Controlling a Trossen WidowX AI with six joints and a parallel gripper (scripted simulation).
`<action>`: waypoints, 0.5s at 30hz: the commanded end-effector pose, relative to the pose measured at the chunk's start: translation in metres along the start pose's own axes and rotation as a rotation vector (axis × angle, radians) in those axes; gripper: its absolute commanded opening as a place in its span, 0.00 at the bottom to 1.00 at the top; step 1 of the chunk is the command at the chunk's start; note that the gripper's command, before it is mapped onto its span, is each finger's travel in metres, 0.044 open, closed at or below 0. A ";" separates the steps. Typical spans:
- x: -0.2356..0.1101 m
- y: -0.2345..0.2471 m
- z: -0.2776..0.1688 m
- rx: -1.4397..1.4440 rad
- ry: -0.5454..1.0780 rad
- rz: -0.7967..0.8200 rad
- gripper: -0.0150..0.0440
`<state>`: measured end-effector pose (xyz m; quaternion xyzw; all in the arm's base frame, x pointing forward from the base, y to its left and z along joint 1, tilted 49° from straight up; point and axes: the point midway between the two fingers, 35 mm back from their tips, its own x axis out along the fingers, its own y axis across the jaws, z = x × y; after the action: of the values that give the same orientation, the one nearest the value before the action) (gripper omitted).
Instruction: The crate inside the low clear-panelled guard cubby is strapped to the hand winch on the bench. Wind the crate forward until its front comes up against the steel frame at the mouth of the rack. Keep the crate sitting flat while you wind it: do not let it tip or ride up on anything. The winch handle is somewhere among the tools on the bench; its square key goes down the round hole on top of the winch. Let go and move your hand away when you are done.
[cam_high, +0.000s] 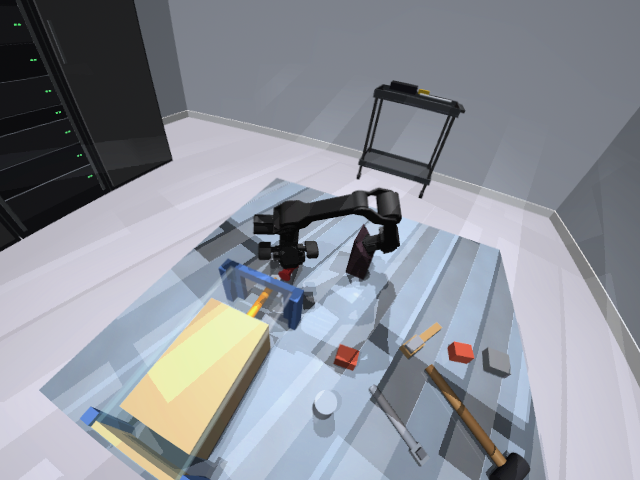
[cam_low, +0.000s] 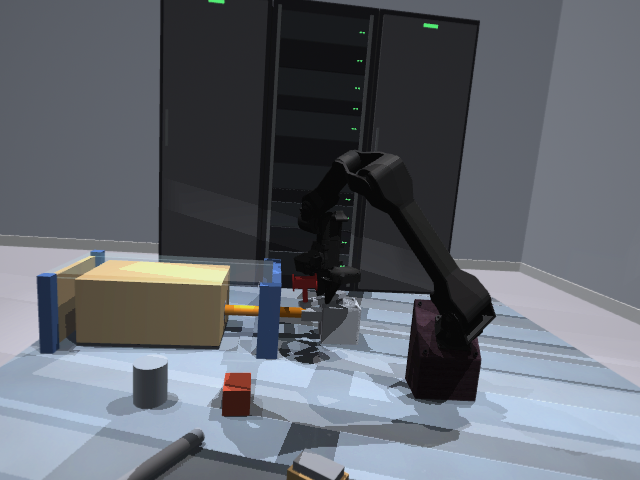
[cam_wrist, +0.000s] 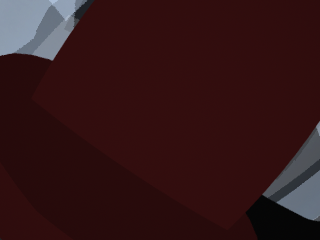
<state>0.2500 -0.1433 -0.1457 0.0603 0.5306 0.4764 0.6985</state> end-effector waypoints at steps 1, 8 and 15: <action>0.000 -0.001 0.000 -0.006 0.001 -0.003 0.35; 0.000 -0.001 0.000 -0.006 0.001 -0.003 0.25; -0.002 0.000 -0.002 -0.003 -0.040 -0.008 0.25</action>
<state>0.2494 -0.1444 -0.1452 0.0629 0.5247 0.4752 0.7035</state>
